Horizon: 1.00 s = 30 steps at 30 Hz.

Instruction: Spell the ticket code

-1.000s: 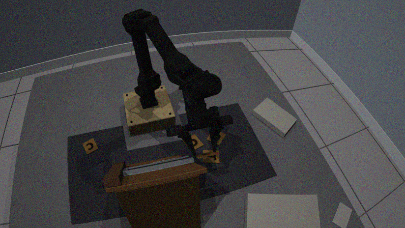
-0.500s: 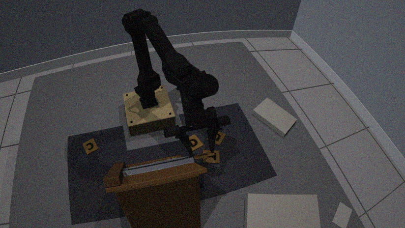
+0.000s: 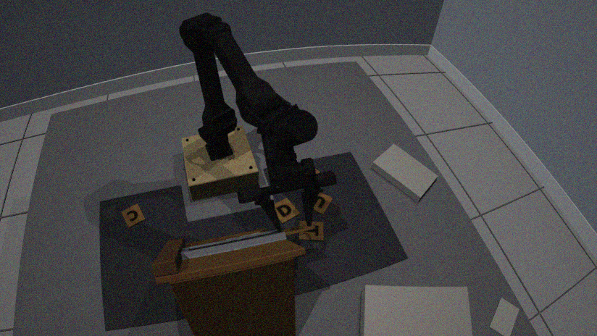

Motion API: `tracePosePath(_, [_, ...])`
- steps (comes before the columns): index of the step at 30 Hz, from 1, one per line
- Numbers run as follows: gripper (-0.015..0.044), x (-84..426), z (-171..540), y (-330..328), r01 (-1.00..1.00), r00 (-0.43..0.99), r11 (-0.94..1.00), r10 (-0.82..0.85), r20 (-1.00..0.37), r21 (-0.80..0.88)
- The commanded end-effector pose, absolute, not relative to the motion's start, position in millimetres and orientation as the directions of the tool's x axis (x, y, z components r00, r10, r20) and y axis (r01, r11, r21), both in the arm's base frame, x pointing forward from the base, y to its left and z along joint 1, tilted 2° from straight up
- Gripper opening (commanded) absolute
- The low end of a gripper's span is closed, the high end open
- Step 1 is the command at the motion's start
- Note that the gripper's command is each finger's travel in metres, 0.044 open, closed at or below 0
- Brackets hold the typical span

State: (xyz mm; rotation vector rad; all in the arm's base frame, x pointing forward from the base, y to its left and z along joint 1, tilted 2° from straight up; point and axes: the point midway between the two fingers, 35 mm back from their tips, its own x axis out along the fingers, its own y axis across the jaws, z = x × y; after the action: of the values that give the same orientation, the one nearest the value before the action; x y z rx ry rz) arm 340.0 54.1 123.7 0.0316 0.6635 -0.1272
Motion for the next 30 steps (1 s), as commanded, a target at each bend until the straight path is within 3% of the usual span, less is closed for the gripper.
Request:
tracePosePath(1, [0.0000, 340, 124, 53, 0.122, 0.781, 0.992, -0.104, -0.615, -0.012])
tracePosePath(30, [0.0000, 338, 124, 38, 0.122, 0.781, 0.992, -0.105, -0.615, -0.013])
